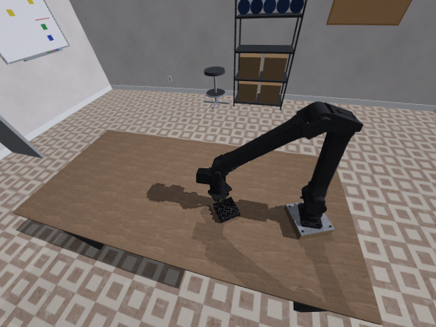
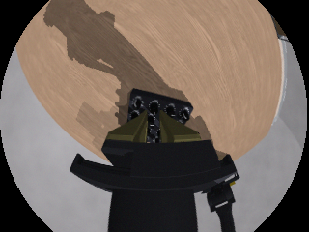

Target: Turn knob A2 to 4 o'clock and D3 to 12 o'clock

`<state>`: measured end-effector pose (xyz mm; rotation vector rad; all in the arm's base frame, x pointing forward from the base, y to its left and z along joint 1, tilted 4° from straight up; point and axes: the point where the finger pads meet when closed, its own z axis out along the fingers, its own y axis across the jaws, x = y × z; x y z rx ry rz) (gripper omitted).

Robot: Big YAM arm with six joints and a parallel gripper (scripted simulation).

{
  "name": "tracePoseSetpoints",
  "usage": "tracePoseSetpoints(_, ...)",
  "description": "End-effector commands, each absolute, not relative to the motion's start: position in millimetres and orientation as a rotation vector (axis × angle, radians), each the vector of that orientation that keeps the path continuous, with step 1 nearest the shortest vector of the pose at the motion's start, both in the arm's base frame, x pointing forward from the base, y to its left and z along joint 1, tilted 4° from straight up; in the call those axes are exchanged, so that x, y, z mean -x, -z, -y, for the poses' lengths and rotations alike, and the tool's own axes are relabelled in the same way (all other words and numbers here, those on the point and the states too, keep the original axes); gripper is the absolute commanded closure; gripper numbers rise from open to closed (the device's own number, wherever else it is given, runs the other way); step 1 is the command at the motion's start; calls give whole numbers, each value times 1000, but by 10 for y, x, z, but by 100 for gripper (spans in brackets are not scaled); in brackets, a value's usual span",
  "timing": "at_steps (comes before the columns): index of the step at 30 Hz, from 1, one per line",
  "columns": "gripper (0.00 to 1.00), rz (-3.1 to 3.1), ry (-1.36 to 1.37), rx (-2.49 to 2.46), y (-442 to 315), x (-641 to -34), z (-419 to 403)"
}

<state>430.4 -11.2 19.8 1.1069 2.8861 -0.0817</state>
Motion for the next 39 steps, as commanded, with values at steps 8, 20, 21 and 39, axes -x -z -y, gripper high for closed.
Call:
tracePoseSetpoints(8, 82, -2861, 62, -1100, -246, -4325, 77)
tracePoseSetpoints(20, 82, -2861, 62, -1099, -257, -4318, 68)
tracePoseSetpoints(21, 82, -2861, 62, -1099, -257, -4318, 68)
tracePoseSetpoints(39, 82, -2861, 62, -1099, -257, -4318, 68)
